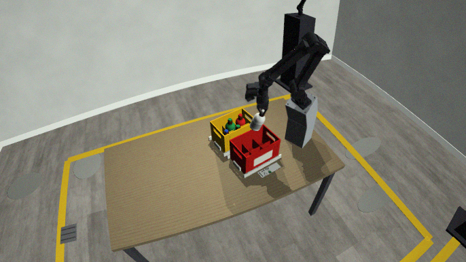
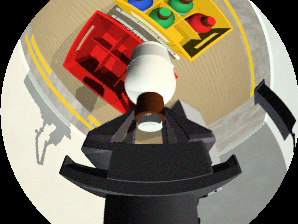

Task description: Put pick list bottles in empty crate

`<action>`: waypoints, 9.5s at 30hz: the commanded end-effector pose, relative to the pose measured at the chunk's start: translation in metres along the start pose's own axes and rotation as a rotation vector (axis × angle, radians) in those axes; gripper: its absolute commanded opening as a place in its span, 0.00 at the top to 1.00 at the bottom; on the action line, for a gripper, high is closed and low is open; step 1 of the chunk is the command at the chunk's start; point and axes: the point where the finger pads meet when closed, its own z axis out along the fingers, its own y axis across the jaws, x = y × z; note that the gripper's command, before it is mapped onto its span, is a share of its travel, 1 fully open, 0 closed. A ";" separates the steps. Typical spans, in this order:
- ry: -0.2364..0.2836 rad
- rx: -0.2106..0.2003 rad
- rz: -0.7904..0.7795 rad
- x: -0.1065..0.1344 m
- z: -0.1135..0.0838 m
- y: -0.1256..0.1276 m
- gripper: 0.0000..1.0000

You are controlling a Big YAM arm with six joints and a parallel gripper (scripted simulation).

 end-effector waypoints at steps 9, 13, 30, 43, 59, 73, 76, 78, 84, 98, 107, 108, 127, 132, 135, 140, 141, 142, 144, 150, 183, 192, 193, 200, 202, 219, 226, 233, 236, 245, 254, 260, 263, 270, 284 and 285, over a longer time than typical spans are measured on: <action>-0.037 -0.002 -0.008 -0.006 -0.010 0.000 1.00; -0.050 -0.004 -0.011 -0.012 -0.014 0.002 1.00; -0.038 -0.003 -0.007 -0.004 -0.011 -0.002 1.00; -0.043 -0.006 -0.010 -0.007 -0.012 -0.001 1.00; -0.038 -0.005 -0.007 -0.004 -0.011 -0.003 1.00; -0.023 -0.003 -0.008 -0.002 0.008 0.000 1.00; -0.042 -0.008 -0.014 -0.009 0.007 0.004 1.00; -0.034 -0.006 -0.012 -0.008 0.010 0.003 1.00; -0.030 -0.005 -0.010 -0.006 0.015 0.002 1.00; -0.023 -0.003 -0.008 -0.002 0.029 0.001 1.00; -0.024 -0.003 -0.009 -0.002 0.038 0.002 1.00; -0.030 -0.006 -0.011 -0.006 0.038 0.004 1.00; -0.034 -0.006 -0.011 -0.006 0.054 0.004 1.00; -0.028 -0.004 -0.010 -0.005 0.058 0.003 1.00; -0.027 -0.005 -0.010 -0.004 0.061 0.003 1.00; -0.020 -0.002 -0.007 0.000 0.067 0.001 1.00; -0.024 -0.003 -0.008 -0.002 0.068 0.002 1.00; -0.027 -0.005 -0.009 -0.004 0.068 0.003 1.00; -0.031 -0.006 -0.011 -0.005 0.070 0.004 1.00; -0.055 -0.014 -0.023 -0.012 0.068 0.008 1.00; -0.035 -0.008 -0.012 -0.010 0.103 0.006 1.00; -0.033 -0.007 -0.012 -0.010 0.113 0.006 1.00; -0.032 -0.007 -0.011 -0.009 0.114 0.006 1.00; -0.032 -0.007 -0.011 -0.009 0.119 0.006 1.00; -0.044 -0.012 -0.018 -0.013 0.118 0.008 1.00; -0.039 -0.010 -0.016 -0.010 0.134 0.007 1.00; -0.022 -0.003 -0.008 -0.003 0.143 0.003 1.00; -0.055 -0.019 -0.022 -0.015 0.140 0.011 1.00; -0.055 -0.015 -0.014 -0.014 0.140 0.007 1.00; -0.024 -0.003 -0.009 0.001 0.146 0.001 1.00; -0.024 -0.004 -0.012 0.004 0.146 0.001 1.00; -0.027 -0.004 -0.008 0.000 0.145 -0.001 1.00; -0.027 -0.004 -0.008 0.000 0.146 -0.001 1.00; -0.042 -0.013 -0.017 -0.001 0.146 0.005 1.00; -0.030 -0.006 -0.012 0.000 0.157 0.002 1.00; -0.030 -0.006 -0.012 0.000 0.157 0.002 1.00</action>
